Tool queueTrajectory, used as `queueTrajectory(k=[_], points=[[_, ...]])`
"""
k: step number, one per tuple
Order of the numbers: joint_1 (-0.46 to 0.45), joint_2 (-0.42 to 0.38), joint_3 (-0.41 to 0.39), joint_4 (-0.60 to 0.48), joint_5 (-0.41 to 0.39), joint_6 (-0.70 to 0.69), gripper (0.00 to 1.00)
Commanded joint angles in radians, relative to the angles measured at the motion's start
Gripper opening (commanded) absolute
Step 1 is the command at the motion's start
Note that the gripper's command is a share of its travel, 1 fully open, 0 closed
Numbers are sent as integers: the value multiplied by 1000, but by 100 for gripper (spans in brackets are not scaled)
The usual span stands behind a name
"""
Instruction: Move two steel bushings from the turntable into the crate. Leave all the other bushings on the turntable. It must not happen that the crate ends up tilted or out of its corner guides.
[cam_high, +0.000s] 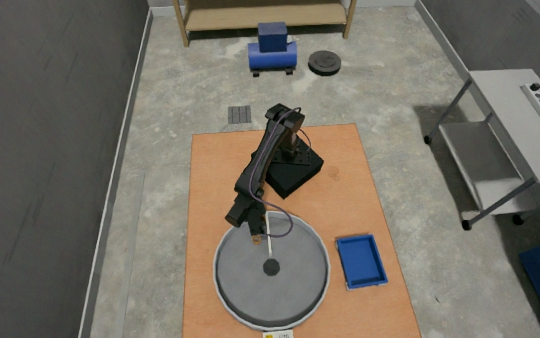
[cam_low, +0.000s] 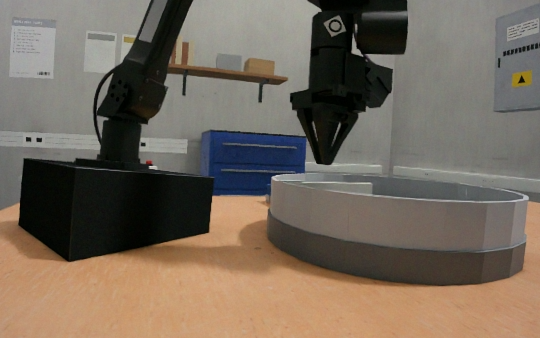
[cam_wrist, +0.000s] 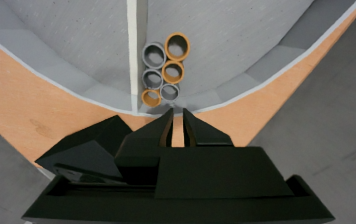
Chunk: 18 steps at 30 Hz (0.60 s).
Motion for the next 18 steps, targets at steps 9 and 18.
queueTrajectory(k=[9,18], points=[[11,-16,34,2,-12,7,13],[14,-31,28,9,-13,10,13]])
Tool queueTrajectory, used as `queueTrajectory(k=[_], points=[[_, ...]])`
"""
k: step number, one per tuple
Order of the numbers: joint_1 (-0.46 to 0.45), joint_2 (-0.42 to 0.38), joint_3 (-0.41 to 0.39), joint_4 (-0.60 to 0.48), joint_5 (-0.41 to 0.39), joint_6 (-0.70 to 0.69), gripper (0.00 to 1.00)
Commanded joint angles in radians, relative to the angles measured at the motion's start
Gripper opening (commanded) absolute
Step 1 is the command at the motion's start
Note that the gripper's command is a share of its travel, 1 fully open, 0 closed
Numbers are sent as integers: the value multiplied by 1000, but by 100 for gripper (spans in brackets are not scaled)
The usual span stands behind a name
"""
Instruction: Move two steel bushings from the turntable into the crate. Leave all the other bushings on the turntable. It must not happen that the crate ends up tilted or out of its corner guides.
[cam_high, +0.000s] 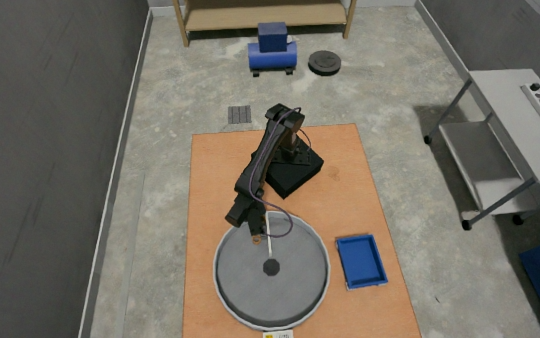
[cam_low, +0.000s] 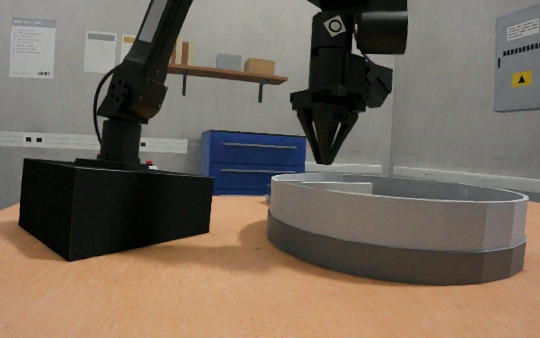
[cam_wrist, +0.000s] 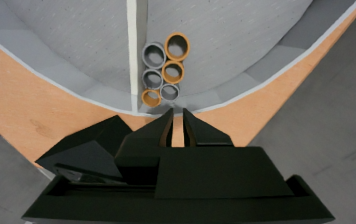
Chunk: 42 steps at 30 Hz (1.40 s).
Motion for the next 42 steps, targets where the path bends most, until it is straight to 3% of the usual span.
queueTrajectory(k=[1,37,40,42], points=[[14,-31,28,10,-13,8,13],[14,-31,27,14,-13,7,13],[14,-29,15,20,-12,9,13],[16,10,-33,42,-11,11,13]])
